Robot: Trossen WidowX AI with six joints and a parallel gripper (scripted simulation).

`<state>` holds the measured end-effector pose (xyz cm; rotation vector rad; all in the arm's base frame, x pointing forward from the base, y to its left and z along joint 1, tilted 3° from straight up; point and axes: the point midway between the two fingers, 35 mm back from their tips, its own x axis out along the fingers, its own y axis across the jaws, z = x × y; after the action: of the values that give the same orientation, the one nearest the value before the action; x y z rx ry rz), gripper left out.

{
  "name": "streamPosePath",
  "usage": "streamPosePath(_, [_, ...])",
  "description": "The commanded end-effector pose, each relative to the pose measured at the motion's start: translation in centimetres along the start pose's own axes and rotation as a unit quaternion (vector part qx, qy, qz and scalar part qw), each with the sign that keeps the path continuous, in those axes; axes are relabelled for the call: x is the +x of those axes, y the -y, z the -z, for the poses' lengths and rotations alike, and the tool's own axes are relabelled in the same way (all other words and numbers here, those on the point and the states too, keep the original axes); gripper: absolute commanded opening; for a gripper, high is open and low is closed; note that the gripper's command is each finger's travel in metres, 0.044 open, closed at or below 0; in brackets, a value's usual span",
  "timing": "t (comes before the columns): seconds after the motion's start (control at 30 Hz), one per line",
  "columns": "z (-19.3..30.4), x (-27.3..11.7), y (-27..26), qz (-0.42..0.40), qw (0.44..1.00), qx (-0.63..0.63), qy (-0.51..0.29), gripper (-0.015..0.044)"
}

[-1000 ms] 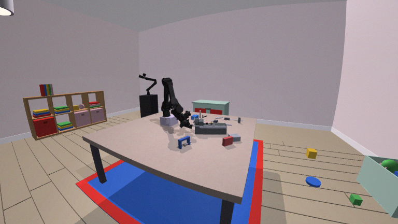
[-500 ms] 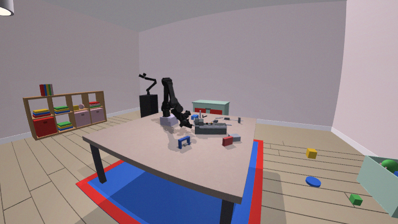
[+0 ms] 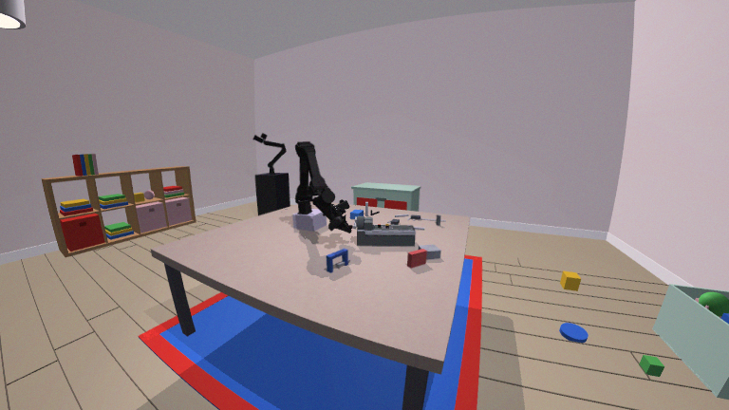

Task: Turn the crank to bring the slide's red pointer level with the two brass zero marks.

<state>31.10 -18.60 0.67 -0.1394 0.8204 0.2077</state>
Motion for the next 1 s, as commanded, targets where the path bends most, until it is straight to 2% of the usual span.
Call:
streamPosePath(0.0, [-0.6,-0.7,0.2,0.003,1.0,-0.004,0.006,0.0])
streamPosePath(0.97, [-2.6,-2.7,-3.0,0.002,1.0,-0.003,0.006,0.0])
